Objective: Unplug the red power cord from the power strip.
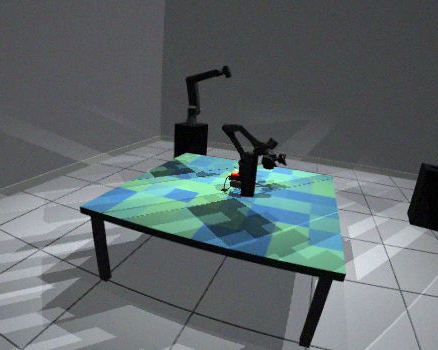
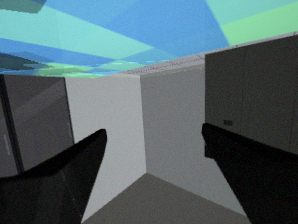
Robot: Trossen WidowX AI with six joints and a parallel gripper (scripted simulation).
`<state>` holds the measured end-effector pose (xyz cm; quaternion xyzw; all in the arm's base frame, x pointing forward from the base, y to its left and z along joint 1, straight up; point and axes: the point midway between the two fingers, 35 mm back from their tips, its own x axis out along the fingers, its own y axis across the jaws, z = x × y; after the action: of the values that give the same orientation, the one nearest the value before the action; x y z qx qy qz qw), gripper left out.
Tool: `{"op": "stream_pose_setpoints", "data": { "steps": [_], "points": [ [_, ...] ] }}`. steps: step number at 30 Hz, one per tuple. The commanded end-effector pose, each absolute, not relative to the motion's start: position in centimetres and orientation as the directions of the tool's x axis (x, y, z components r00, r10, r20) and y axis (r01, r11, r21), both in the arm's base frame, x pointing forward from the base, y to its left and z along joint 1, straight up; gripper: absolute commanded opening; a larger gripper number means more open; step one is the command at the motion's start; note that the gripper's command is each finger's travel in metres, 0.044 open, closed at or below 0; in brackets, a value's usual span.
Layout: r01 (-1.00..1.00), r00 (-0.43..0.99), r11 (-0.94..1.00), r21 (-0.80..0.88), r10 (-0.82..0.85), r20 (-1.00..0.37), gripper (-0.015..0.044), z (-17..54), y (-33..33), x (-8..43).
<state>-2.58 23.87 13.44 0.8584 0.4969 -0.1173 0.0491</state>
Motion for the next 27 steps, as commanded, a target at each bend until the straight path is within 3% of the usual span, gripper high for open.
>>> {"op": "stream_pose_setpoints", "data": {
  "steps": [1, 9, 27],
  "points": [
    [0.864, 0.479, -0.503, -0.036, 0.841, -0.251, 0.0374, 13.5, 23.9, -2.6],
    [0.803, 0.507, -0.567, -0.186, 0.812, -0.288, 0.0164, 14.0, 25.3, -1.5],
    [0.434, 0.574, -0.670, -0.603, 0.721, -0.389, 0.0160, 15.9, 29.3, 3.1]
  ]
}}
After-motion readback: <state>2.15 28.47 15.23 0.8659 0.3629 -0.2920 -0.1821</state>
